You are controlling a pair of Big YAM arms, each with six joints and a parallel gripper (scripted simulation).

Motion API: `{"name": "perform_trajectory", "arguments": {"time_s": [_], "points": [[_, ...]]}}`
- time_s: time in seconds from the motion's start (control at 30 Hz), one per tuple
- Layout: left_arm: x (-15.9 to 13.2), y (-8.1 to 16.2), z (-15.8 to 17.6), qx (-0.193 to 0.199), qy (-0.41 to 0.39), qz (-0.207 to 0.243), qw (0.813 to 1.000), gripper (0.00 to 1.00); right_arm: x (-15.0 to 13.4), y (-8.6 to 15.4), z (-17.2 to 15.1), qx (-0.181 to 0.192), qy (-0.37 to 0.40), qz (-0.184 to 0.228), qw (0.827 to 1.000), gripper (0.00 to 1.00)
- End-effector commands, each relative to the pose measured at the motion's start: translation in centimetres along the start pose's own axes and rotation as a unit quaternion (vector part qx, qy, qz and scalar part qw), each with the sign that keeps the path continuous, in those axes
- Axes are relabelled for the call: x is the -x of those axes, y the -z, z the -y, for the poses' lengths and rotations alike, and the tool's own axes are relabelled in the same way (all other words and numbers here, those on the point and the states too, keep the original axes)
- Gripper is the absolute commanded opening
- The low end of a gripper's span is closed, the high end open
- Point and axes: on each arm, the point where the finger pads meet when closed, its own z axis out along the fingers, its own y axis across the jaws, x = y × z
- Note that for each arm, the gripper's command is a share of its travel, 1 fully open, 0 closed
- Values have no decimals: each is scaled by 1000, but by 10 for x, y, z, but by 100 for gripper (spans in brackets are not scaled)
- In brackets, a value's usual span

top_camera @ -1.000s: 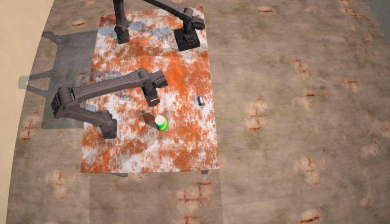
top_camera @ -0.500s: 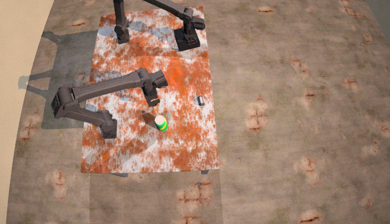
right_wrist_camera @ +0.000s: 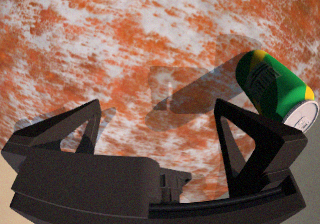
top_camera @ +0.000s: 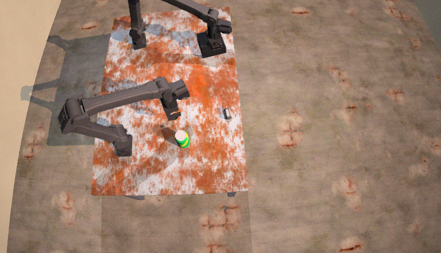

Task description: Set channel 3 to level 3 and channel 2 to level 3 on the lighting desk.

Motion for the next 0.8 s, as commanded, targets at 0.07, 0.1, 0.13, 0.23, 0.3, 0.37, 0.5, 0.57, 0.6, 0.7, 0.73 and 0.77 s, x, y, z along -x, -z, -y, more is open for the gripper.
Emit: {"name": "perform_trajectory", "arguments": {"time_s": [0.07,0.1,0.13,0.23,0.3,0.37,0.5,0.57,0.6,0.7,0.73,0.77], "points": [[24,16,2,-7,1,19,1000,0,11,11,-1,1,0,16,1000,100],[25,15,2,-7,1,19,1000,0,11,11,-1,1,0,16,1000,100],[25,15,2,-7,1,19,1000,0,11,11,-1,1,0,16,1000,100],[26,14,2,-7,1,17,1000,0,11,11,-1,1,0,16,1000,100],[26,14,2,-7,1,17,1000,0,11,11,-1,1,0,16,1000,100],[27,18,2,-9,1,21,1000,0,11,11,-1,1,0,16,1000,100],[29,14,2,-7,1,19,1000,0,11,11,-1,1,0,16,1000,100],[29,18,2,-9,1,22,1000,0,11,11,-1,1,0,16,1000,100],[29,18,2,-9,1,22,1000,0,11,11,-1,1,0,16,1000,100],[29,18,2,-9,1,22,1000,0,11,11,-1,1,0,16,1000,100],[29,18,2,-9,1,22,1000,0,11,11,-1,1,0,16,1000,100],[29,18,2,-9,1,22,1000,0,11,11,-1,1,0,16,1000,100]]}}
